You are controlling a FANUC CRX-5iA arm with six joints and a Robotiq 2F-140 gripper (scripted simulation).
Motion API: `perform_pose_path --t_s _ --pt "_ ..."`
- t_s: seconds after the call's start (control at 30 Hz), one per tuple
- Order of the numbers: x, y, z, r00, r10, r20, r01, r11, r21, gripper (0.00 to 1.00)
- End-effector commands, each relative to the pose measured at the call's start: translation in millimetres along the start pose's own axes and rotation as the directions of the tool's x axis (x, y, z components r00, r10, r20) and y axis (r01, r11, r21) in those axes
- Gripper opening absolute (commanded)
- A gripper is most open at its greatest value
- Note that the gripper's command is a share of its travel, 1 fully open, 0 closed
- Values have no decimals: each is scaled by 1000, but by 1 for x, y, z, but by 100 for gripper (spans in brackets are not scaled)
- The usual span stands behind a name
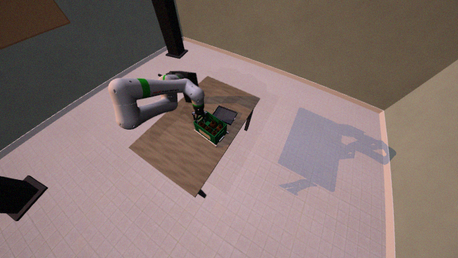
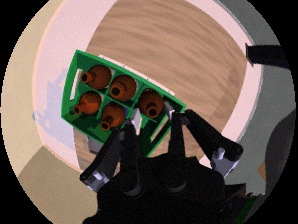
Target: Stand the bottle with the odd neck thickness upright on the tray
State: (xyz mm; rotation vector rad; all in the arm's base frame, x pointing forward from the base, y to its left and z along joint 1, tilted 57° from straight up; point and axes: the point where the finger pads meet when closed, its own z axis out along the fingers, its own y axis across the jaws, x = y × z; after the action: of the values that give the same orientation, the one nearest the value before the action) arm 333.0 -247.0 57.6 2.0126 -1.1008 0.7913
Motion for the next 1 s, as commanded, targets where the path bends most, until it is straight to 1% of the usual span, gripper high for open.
perform_pose_path --t_s 0.0,0.43,0.5,0.73,0.97 --pt "-1 1 -6 999 1 -43 1 998 58 44" --pt "-3 4 -48 999 1 -43 1 998 58 44" --pt "-3 4 -48 999 1 -43 1 998 58 44" --pt "-4 5 -68 999 1 -43 1 998 58 44" --pt "-4 5 -77 999 1 -43 1 998 58 44"
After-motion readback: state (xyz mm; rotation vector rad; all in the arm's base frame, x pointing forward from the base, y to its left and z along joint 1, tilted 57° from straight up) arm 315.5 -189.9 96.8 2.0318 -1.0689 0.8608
